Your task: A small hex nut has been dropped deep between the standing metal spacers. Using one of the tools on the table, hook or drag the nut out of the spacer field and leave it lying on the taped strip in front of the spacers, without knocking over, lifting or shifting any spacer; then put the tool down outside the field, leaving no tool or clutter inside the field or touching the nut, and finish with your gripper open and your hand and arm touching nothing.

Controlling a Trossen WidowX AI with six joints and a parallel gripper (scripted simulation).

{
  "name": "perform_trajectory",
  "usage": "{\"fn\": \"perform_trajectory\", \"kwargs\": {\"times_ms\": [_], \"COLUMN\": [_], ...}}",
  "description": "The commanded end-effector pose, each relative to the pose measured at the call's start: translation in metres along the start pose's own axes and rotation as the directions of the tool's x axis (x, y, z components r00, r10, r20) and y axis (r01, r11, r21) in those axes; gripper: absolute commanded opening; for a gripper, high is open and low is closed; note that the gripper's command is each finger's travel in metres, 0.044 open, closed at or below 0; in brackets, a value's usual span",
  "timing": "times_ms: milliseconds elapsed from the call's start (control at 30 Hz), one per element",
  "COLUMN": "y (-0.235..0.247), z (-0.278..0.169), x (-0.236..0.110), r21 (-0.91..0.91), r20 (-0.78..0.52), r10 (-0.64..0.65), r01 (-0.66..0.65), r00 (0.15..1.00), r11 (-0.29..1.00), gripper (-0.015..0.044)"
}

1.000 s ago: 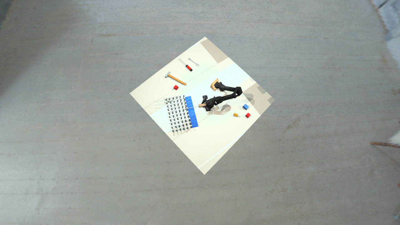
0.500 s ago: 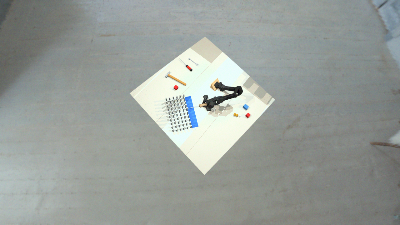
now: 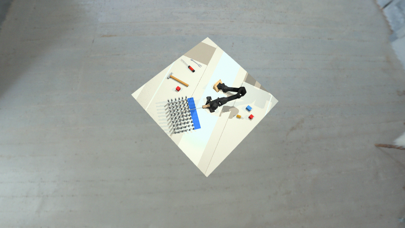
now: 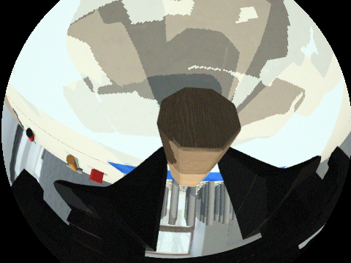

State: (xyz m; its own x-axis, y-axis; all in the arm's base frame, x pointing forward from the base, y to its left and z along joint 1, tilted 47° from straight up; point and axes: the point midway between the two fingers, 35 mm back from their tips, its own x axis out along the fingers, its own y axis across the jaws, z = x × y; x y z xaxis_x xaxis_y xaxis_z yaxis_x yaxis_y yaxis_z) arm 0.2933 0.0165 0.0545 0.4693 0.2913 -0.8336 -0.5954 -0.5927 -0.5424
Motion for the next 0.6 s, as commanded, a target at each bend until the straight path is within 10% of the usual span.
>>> {"fn": "perform_trajectory", "kwargs": {"times_ms": [0, 567], "y": [0.0006, 0.0006], "z": [0.0013, 0.0087], "x": [-0.0015, -0.0065], "r21": [0.005, 0.005], "r20": [-0.005, -0.004], "r10": [0.004, 0.004], "r01": [-0.004, -0.004], "r00": [1.0, 1.0], "r11": [1.0, 1.0], "gripper": [0.0, 0.0]}}
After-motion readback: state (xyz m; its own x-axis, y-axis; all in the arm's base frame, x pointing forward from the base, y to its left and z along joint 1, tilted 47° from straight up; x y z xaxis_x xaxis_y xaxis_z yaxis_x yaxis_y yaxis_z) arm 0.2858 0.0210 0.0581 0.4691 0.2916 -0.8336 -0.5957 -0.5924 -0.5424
